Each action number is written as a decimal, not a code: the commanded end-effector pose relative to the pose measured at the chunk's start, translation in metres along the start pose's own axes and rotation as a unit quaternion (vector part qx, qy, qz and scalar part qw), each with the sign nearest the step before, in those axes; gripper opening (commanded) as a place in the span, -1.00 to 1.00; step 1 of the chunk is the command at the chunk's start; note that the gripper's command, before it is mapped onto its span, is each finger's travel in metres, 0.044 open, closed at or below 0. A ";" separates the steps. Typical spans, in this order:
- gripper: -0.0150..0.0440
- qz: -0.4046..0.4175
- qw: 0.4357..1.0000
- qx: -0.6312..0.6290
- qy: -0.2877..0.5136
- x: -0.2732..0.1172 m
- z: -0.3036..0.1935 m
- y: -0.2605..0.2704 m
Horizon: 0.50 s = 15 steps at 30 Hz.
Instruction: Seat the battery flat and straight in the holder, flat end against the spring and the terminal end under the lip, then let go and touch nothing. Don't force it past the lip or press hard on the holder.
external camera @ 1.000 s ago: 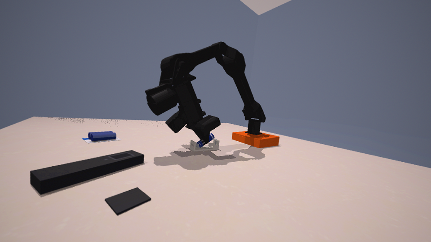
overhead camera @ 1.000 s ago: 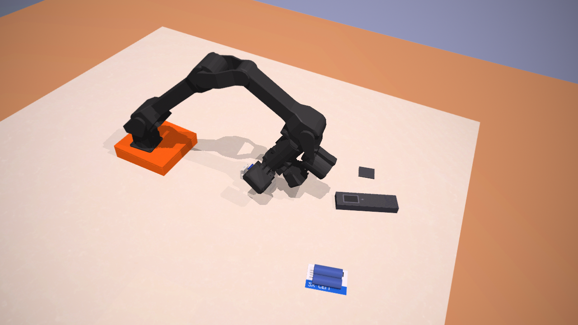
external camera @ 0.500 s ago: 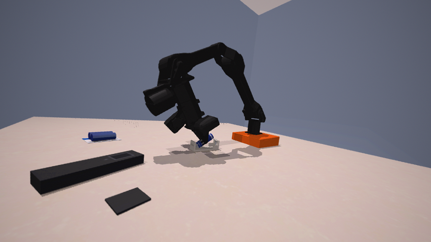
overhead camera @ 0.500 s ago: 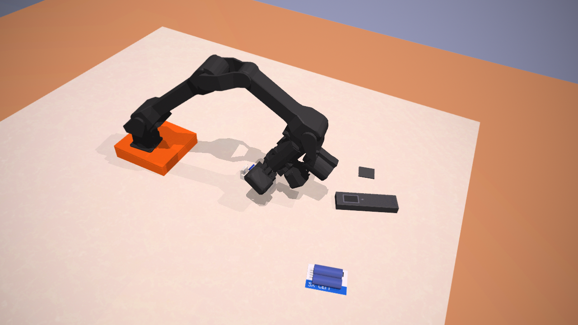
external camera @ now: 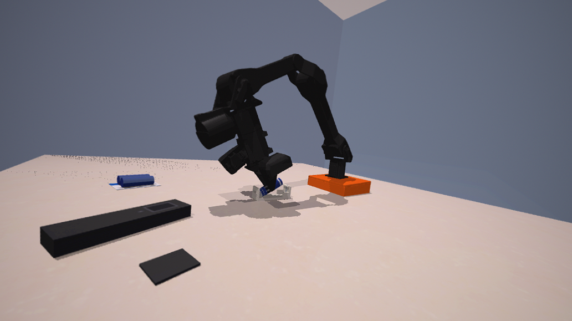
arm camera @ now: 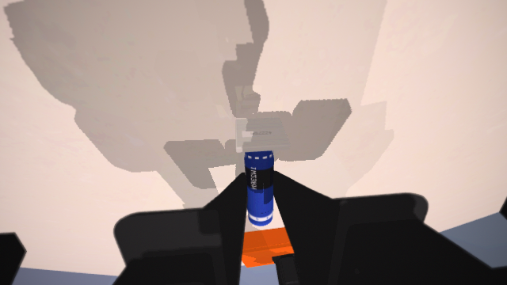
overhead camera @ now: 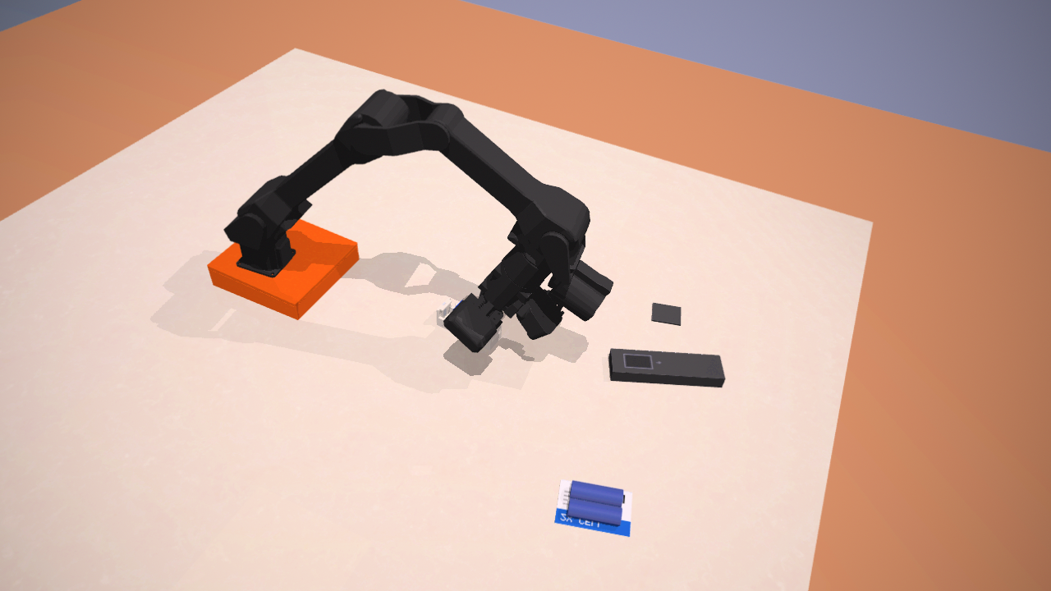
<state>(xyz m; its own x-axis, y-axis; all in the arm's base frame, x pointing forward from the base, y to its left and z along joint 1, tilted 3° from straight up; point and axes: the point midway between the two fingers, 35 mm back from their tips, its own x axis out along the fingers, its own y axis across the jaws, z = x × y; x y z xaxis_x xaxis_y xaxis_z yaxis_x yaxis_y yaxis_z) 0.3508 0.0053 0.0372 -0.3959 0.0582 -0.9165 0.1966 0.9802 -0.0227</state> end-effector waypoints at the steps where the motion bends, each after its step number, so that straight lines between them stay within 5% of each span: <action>1: -0.27 -0.002 1.000 0.001 -0.019 0.000 0.004 0.000; 15: -0.27 -0.003 0.999 0.001 -0.049 0.002 0.003 0.000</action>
<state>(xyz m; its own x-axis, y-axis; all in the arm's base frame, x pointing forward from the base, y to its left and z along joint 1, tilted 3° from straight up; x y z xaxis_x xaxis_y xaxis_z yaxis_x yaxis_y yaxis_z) 0.3491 0.0061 0.0358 -0.3377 0.0432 -0.9403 0.1952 0.9804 -0.0250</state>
